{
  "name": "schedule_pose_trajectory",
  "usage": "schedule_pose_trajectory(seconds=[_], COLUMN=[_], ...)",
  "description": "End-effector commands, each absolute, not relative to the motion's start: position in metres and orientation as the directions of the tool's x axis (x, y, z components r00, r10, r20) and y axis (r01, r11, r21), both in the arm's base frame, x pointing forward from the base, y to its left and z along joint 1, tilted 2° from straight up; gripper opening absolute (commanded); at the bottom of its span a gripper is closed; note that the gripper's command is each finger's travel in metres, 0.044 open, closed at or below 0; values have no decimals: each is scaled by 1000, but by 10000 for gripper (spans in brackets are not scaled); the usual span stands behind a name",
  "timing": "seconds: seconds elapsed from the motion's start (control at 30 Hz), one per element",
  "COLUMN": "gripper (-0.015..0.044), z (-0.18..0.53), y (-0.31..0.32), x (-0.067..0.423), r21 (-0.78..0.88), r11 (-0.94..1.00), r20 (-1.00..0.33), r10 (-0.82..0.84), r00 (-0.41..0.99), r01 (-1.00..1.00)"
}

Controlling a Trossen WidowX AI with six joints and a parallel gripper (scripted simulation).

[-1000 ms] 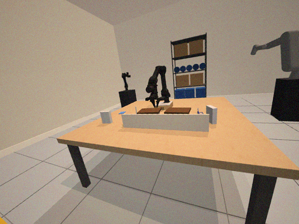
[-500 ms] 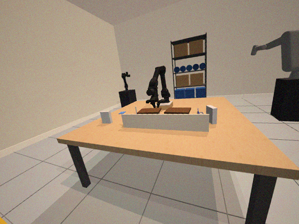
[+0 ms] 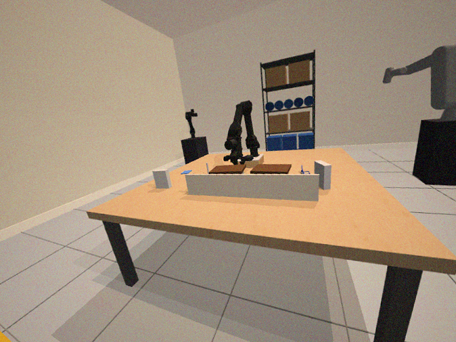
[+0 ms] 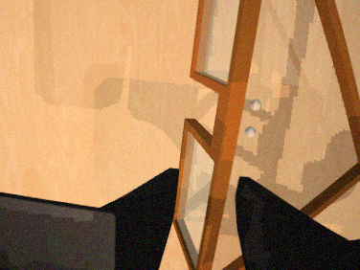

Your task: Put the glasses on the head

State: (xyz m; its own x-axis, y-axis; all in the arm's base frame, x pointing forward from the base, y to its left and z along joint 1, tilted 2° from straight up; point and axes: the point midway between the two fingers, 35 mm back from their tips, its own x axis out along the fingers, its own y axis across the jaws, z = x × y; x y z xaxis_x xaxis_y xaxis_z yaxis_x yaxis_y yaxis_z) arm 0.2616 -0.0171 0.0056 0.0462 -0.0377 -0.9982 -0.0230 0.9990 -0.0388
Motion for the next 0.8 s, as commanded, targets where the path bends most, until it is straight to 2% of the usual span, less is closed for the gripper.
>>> schedule_pose_trajectory(seconds=[0.0,0.27,0.77], gripper=[120,120,20], z=[2,2,3], y=[-16,-19,-18], x=[259,259,260], r21=[-32,-32,-39], r11=[999,999,999], r20=[-999,-999,-998], r10=[-31,-31,-38], r00=[39,39,41], r01=[-18,-18,-18])
